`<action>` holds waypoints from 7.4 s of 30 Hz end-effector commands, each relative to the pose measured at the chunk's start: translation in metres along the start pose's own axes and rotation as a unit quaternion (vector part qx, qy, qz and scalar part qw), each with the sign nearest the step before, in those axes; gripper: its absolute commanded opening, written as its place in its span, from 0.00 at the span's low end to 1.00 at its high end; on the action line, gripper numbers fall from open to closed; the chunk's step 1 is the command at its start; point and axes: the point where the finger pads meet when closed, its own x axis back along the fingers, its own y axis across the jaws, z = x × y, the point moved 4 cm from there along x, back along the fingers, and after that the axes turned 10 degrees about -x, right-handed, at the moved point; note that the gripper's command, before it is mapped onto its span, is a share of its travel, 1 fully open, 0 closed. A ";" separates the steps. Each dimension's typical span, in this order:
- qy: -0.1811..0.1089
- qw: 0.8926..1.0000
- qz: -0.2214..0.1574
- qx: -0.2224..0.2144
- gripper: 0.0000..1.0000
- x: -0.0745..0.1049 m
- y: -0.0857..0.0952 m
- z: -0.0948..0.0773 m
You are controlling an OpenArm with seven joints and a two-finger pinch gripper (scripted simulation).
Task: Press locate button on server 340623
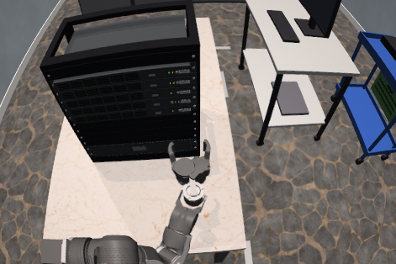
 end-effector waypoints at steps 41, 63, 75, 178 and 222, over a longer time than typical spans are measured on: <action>0.004 1.000 -0.003 -0.001 0.60 -0.045 0.001 0.002; 0.004 1.000 -0.003 -0.001 0.60 -0.063 0.001 0.002; 0.004 1.000 -0.003 -0.001 0.60 -0.085 0.001 0.002; 0.004 1.000 -0.003 -0.001 0.60 -0.060 0.001 0.002; 0.004 1.000 -0.003 -0.001 0.60 -0.075 -0.007 0.046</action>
